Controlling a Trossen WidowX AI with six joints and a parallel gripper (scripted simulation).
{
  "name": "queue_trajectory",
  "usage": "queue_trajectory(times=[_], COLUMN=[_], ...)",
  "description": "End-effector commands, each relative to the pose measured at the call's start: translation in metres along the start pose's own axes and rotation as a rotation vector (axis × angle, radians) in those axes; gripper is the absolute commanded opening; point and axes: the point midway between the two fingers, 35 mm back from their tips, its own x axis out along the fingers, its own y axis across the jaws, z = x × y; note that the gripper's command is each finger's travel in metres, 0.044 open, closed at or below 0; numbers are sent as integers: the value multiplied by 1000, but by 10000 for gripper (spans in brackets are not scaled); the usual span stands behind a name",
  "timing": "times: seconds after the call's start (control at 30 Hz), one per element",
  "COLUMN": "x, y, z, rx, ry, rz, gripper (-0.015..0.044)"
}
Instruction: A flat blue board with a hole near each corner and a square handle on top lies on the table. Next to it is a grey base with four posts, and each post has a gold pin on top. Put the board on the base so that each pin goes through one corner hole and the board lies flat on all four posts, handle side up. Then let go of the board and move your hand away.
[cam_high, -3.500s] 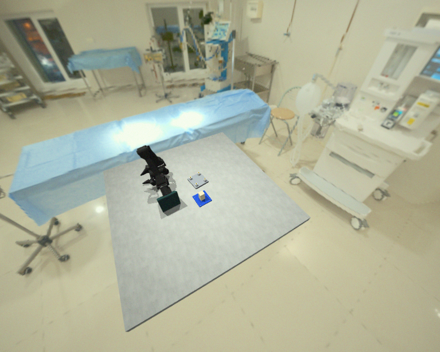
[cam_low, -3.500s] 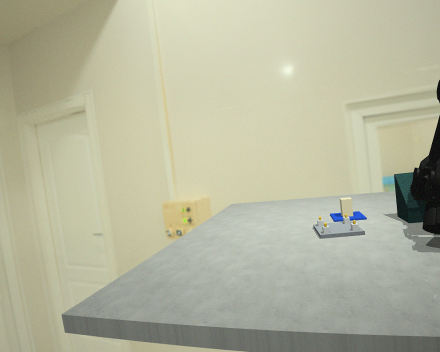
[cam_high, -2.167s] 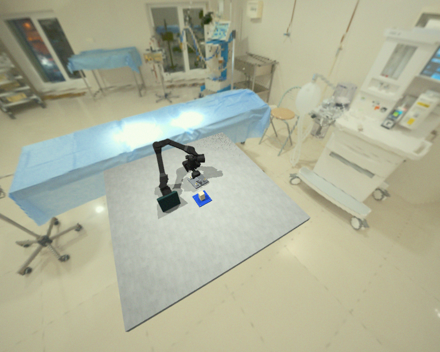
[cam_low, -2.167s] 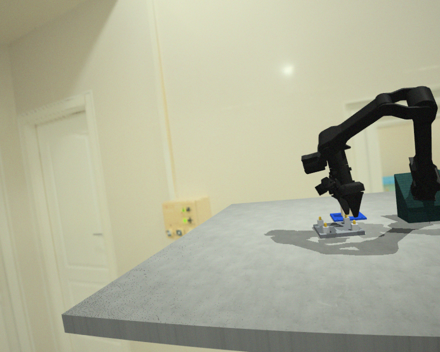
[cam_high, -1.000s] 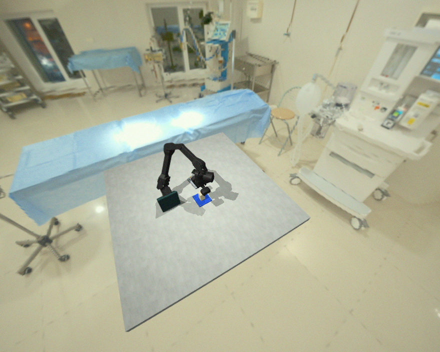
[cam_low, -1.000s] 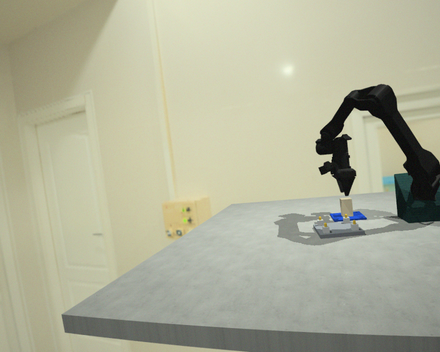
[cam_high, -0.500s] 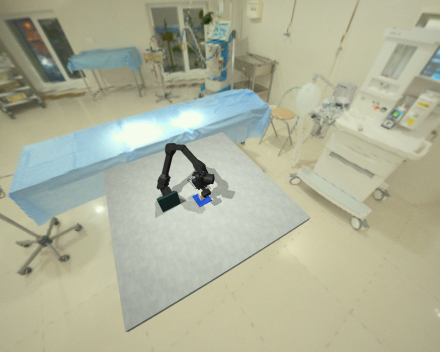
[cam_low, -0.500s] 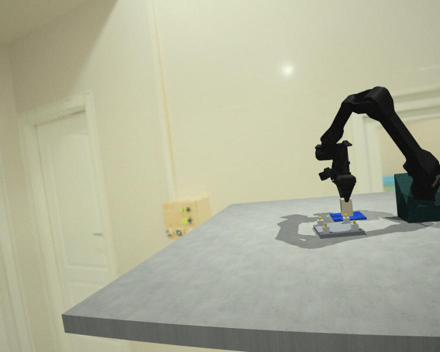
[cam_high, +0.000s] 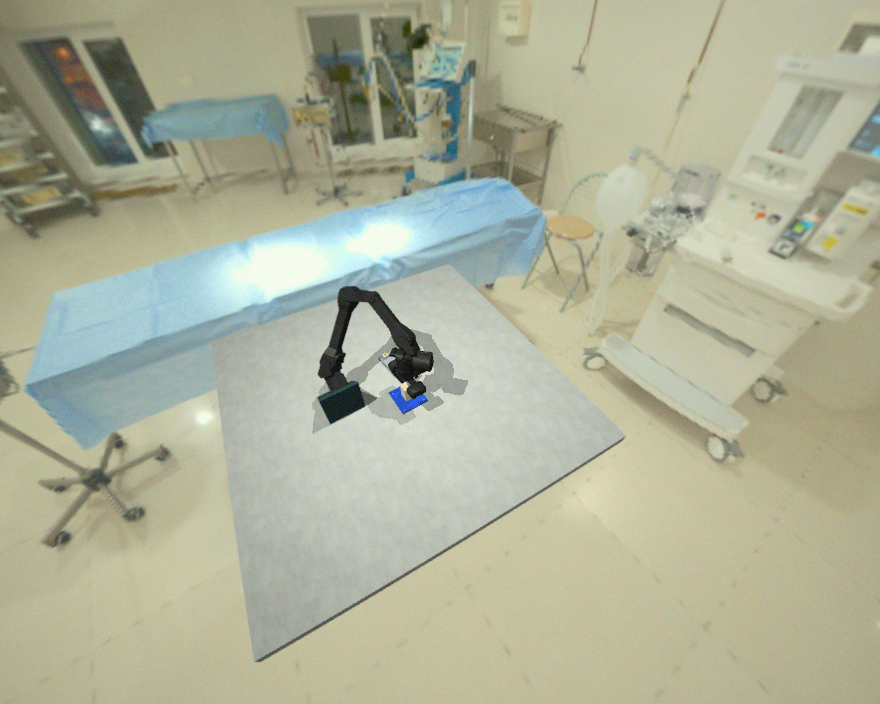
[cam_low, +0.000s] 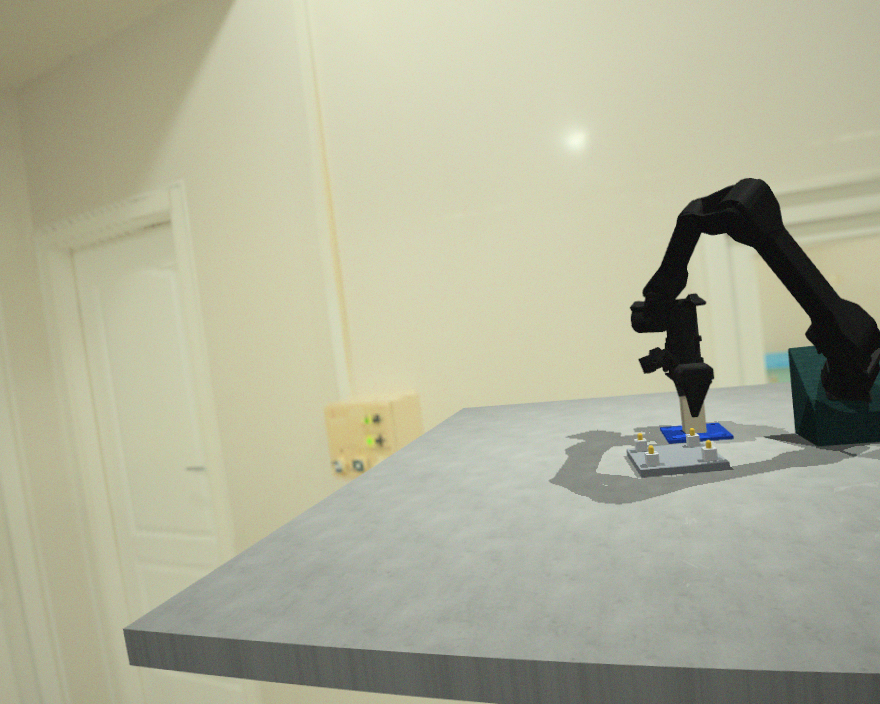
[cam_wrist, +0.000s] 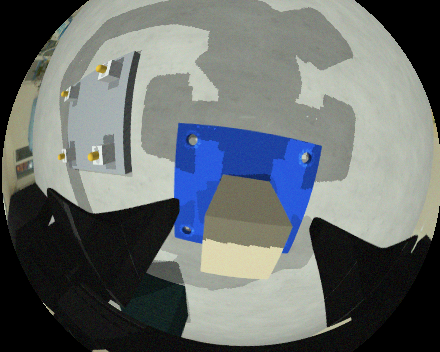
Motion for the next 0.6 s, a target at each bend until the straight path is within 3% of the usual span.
queue_trajectory(times=[0.0, 0.3, 0.57], x=[8, 20, 20], y=[2, 3, 3], z=[-3, -4, -4], rx=[10, 10, 10], ry=[4, 4, 4], rz=[9, 11, 11], gripper=[440, 440, 230])
